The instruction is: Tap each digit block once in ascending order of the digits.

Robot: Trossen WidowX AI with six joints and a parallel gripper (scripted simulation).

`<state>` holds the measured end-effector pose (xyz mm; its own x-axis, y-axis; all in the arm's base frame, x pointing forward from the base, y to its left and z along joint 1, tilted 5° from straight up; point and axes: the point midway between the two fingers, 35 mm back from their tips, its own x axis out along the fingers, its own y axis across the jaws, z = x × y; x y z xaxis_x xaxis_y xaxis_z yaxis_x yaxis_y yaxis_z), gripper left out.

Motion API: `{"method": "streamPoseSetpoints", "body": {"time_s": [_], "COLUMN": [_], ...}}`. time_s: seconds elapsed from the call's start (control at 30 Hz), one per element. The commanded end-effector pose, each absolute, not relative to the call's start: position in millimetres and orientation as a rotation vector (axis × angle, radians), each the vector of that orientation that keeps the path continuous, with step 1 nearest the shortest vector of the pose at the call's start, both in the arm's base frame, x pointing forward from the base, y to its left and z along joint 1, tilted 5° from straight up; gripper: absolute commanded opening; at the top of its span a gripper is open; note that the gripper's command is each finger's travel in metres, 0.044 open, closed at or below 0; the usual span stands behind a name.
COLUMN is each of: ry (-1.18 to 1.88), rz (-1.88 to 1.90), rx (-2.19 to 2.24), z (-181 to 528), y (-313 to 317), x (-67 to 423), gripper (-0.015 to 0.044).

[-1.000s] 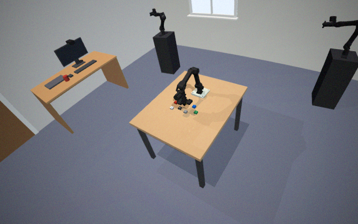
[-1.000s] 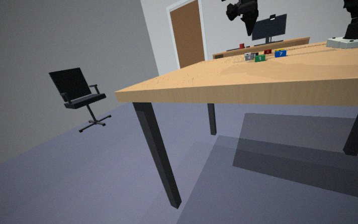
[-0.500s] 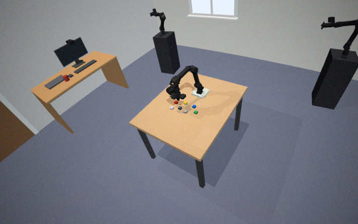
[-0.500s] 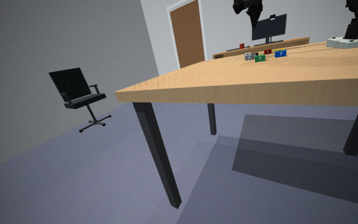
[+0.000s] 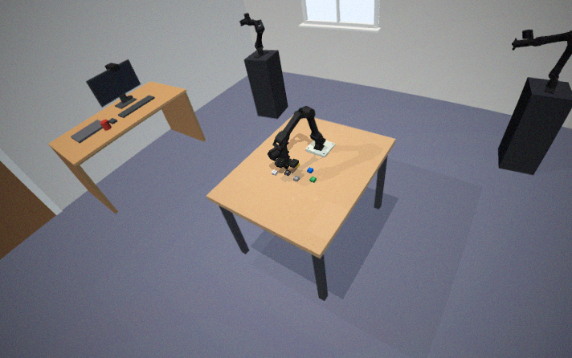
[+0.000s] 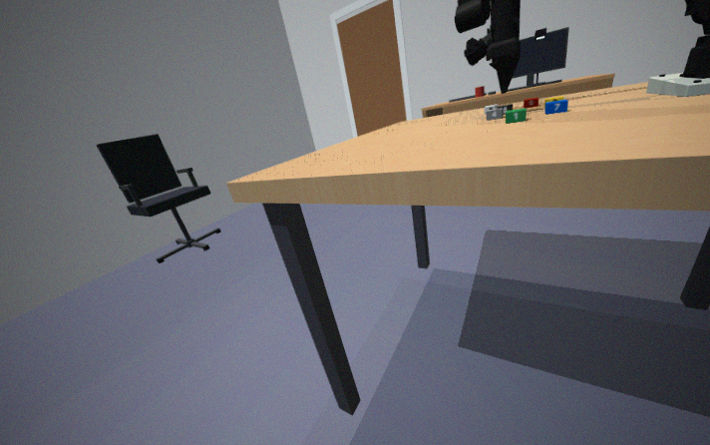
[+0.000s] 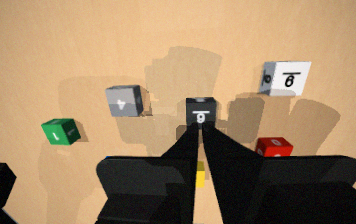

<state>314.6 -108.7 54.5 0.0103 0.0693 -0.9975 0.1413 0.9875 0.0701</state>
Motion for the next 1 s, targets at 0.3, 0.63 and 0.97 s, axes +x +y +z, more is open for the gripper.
{"method": "streamPoseSetpoints", "body": {"time_s": [0.3, 0.63, 0.97], "ry": [1.564, 1.564, 1.564], "rz": [-0.055, -0.055, -0.055], "rx": [0.167, 0.167, 0.167], "z": [33, 21, 51], "y": [-107, -106, -108], "x": [313, 313, 313], "gripper": [0.0020, 0.0020, 0.0020]}}
